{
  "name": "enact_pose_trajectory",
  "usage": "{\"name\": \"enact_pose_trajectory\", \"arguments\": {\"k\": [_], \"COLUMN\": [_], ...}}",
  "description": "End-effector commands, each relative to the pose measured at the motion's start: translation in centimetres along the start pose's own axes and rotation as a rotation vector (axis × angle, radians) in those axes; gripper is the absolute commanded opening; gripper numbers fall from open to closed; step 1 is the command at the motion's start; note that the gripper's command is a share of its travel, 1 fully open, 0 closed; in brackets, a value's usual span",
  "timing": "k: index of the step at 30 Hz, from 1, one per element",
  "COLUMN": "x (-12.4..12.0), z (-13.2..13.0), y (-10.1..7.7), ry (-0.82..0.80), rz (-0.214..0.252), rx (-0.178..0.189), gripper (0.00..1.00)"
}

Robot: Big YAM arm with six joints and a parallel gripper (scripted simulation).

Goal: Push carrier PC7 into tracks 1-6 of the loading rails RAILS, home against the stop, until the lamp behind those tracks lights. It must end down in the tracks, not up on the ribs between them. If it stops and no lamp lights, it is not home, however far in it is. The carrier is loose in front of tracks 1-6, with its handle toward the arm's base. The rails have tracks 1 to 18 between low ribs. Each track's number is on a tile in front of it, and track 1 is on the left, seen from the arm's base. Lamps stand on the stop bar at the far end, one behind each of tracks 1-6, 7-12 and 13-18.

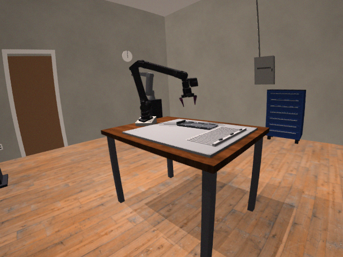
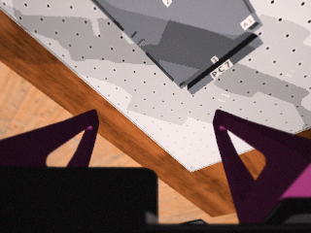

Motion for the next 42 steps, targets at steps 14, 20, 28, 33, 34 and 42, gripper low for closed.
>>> {"name": "enact_pose_trajectory", "arguments": {"k": [14, 20, 28, 33, 34, 42], "x": [-0.9, -1.6, -1.3, -1.7, -1.7, -2.0], "z": [-4.3, -5.9, -5.5, -5.6, -5.6, -6.6], "y": [1.2, 2.2, 2.0, 2.2, 2.2, 5.0], "ry": [0.523, 0.705, 0.790, 0.771, 0.771, 0.779], "rz": [-0.030, -0.047, -0.060, -0.057, -0.057, -0.052], "rx": [-0.064, -0.097, -0.087, -0.091, -0.091, -0.125], "gripper": [1.00, 1.00, 1.00, 1.00, 1.00, 1.00]}}
Point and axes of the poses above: the point where the finger pads meet when closed, its own y axis out along the fingers, its own z axis across the jaws, x = y × z, the point moved 8 cm from there along -y, back along the fingers, and after that the axes turned 15 degrees about -y, right-handed, at the moved point
